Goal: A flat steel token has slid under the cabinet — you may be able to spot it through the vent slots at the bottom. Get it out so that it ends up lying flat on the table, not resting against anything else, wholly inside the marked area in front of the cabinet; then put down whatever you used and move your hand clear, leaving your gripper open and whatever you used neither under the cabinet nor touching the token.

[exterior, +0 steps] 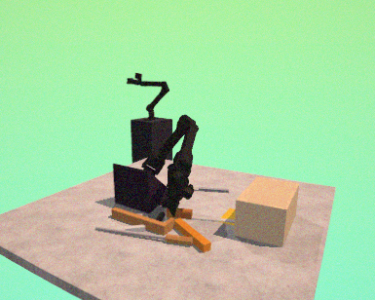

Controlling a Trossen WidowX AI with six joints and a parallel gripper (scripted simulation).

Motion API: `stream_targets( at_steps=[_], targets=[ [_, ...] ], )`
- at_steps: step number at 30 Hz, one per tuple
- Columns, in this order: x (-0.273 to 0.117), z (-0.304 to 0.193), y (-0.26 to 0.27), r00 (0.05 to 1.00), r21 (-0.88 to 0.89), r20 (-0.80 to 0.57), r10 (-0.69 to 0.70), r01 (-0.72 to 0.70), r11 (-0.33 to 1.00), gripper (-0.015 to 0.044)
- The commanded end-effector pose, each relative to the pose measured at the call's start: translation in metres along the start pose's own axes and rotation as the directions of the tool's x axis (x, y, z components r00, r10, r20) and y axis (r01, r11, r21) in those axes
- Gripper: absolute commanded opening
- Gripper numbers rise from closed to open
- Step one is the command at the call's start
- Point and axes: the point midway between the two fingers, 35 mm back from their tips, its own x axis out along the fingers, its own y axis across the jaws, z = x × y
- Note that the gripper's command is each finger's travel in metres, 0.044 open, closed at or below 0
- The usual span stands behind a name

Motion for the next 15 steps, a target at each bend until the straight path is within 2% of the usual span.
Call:
stream_targets(
  at_steps=[1, 15],
  targets=[
    [-0.0007, 0.0002, 0.0001, 1.0, -0.038, -0.001, 0.0, 0.0, 0.999, 0.0],
    [-0.0018, 0.0003, 0.0001, 1.0, -0.144, -0.002, 0.001, -0.002, 0.99, 0.0]
  ],
)
